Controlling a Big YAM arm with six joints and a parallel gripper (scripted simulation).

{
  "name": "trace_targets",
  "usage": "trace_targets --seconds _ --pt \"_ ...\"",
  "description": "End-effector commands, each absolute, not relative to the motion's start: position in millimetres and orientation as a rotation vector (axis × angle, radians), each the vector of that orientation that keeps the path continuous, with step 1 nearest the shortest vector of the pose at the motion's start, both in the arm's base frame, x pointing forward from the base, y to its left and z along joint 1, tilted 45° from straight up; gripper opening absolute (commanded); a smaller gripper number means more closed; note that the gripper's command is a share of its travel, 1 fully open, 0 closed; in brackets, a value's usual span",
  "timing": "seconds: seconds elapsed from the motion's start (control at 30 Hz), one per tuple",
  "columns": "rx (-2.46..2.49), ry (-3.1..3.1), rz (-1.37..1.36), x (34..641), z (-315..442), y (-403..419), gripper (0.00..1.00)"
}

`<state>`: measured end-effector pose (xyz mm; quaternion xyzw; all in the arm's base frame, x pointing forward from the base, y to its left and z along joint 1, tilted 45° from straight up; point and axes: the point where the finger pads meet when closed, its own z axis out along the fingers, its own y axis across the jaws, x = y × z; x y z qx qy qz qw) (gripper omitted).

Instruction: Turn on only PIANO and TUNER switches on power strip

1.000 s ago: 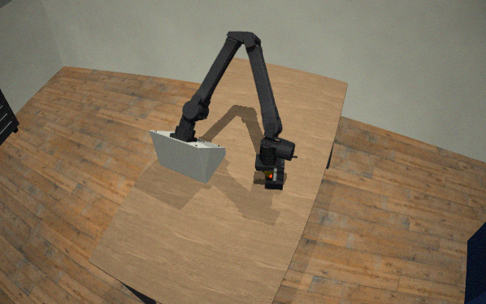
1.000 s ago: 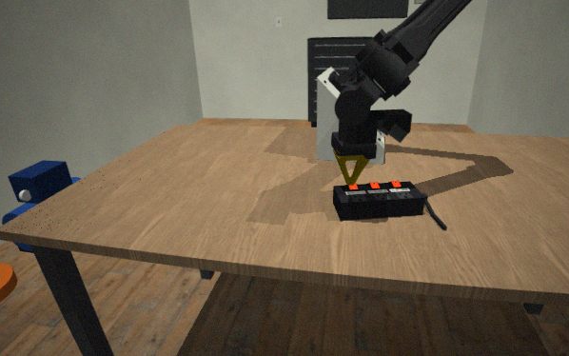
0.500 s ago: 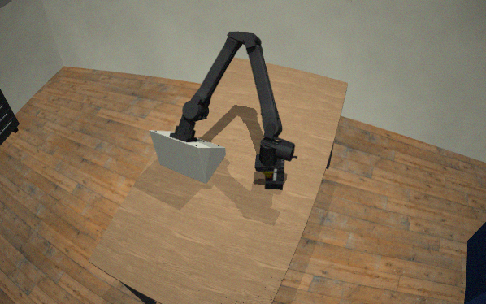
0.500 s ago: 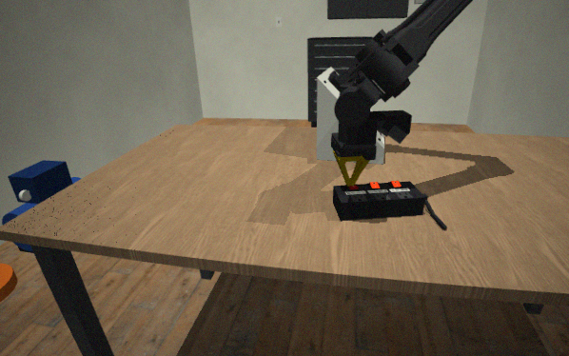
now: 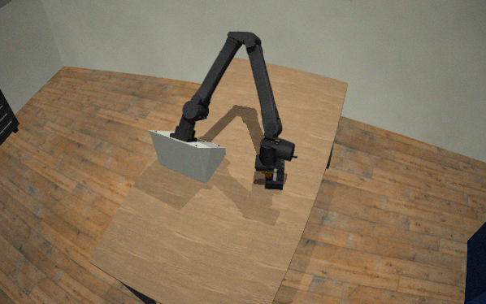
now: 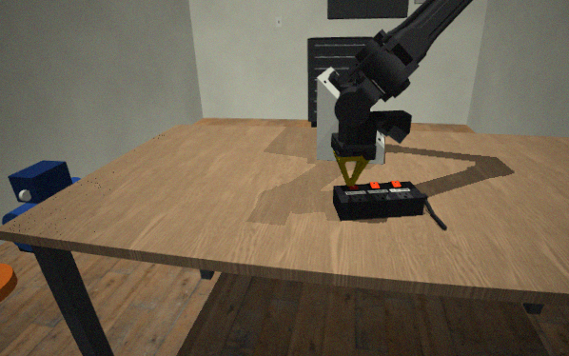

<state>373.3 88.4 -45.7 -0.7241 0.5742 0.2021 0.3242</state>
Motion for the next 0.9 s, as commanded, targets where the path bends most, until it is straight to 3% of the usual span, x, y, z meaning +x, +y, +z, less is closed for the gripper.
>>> trace_targets --seconds 0.0,0.87 --pt "-1.905 1.5 0.535 377 -51 95 0.0" --pt "-1.89 1.502 0.496 385 -36 76 0.0"
